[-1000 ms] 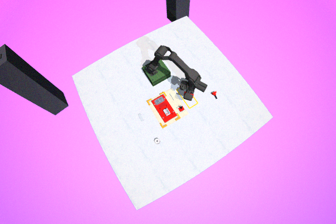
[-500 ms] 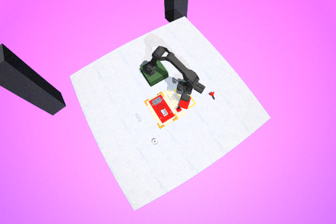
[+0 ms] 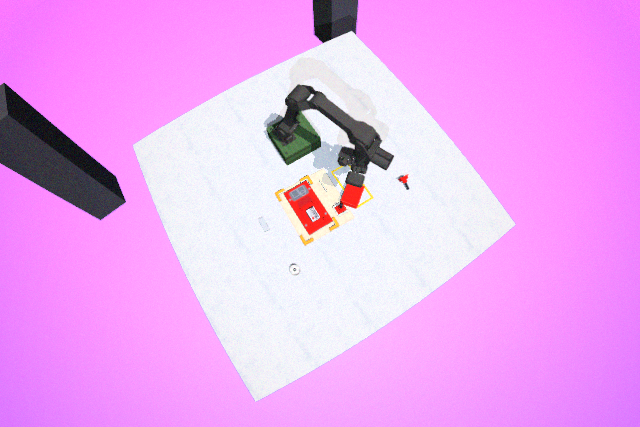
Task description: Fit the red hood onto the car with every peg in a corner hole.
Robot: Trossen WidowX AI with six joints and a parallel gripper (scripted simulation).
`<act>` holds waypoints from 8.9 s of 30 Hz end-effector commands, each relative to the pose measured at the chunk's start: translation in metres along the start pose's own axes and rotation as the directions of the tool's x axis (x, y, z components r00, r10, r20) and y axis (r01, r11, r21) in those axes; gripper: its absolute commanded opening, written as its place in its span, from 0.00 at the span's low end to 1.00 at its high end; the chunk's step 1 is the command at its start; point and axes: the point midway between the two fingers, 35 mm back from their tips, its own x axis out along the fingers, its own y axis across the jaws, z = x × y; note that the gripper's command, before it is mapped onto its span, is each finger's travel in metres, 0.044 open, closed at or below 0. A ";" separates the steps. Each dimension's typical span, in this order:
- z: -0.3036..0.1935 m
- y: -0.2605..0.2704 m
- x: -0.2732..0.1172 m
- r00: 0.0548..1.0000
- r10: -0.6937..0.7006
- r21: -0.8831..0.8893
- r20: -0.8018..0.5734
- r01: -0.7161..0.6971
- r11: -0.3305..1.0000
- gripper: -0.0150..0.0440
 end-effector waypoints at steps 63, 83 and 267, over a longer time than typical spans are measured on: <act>0.006 0.047 0.078 1.000 0.002 -0.999 0.011 0.010 0.041 1.00; 0.006 0.047 0.096 1.000 0.002 -0.999 0.011 0.011 0.041 1.00; 0.125 0.182 0.091 0.994 -0.090 -0.641 0.062 -0.029 -0.767 0.25</act>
